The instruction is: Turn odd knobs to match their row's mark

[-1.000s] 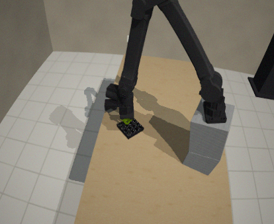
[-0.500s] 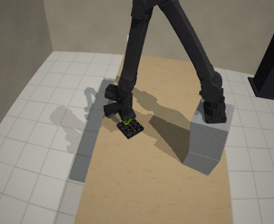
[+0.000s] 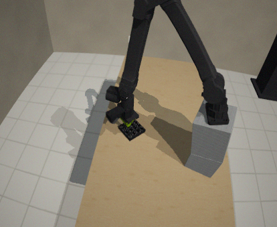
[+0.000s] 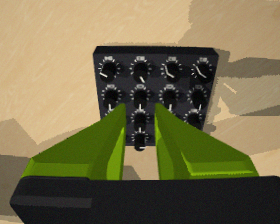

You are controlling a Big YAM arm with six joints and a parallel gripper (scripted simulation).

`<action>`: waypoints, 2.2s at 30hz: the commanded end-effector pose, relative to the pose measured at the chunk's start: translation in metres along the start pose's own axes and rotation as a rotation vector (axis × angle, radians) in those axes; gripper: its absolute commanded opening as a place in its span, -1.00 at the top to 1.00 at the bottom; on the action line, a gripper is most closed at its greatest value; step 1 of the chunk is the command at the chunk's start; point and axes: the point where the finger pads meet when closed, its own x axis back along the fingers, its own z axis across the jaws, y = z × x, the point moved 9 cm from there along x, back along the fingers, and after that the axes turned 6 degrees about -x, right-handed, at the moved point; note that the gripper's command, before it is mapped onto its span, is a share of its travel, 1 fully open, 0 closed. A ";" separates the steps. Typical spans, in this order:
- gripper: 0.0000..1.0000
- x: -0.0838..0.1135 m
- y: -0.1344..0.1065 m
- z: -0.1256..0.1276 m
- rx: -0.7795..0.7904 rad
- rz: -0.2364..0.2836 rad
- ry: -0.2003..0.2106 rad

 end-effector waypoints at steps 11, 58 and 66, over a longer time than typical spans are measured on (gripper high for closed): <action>0.62 0.009 0.007 -0.004 0.043 -0.014 -0.014; 0.62 -0.011 0.005 -0.004 0.039 -0.012 -0.013; 0.62 -0.020 0.004 -0.006 0.035 -0.012 -0.015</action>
